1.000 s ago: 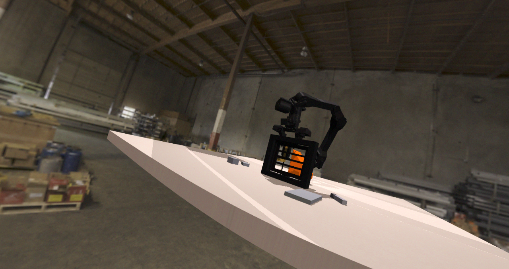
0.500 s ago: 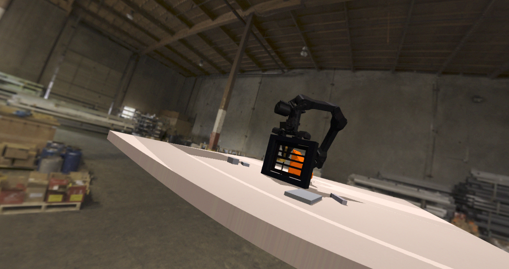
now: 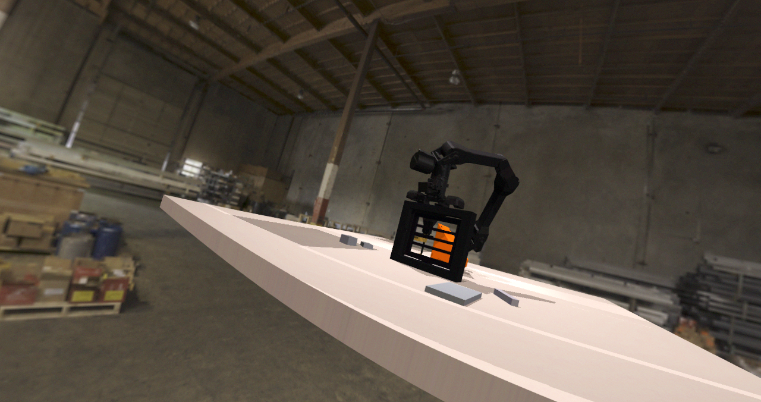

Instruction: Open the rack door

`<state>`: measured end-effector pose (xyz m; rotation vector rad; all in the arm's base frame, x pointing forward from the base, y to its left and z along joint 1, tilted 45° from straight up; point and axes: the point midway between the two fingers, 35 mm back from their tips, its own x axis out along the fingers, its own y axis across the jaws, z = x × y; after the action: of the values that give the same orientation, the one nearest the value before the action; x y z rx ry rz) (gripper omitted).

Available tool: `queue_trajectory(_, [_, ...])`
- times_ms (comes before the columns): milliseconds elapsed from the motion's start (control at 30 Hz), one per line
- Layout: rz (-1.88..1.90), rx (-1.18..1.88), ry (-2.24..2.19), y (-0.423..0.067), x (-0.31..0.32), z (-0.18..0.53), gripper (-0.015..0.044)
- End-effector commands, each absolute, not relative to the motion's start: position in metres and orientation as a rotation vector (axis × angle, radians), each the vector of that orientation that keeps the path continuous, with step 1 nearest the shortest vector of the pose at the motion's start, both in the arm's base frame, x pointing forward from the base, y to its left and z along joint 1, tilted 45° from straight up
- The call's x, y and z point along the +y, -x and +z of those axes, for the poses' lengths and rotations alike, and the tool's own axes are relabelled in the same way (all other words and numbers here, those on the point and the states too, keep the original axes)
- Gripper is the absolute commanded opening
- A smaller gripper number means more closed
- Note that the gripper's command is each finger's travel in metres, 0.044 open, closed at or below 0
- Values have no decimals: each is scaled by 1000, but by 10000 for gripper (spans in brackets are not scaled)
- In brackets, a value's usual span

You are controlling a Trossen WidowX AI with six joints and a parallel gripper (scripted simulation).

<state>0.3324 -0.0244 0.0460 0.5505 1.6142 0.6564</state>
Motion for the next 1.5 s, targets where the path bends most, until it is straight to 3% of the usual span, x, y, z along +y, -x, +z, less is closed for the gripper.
queue_trajectory(0, [652,1616,-555,-332,-24,46,25])
queue_trajectory(767, [-276,1885,-1301,-332,-24,46,25])
queue_trajectory(1333, [-1144,1824,-1811,-332,-24,46,25])
queue_trajectory(1467, [-1180,1816,-1829,-332,-24,46,25])
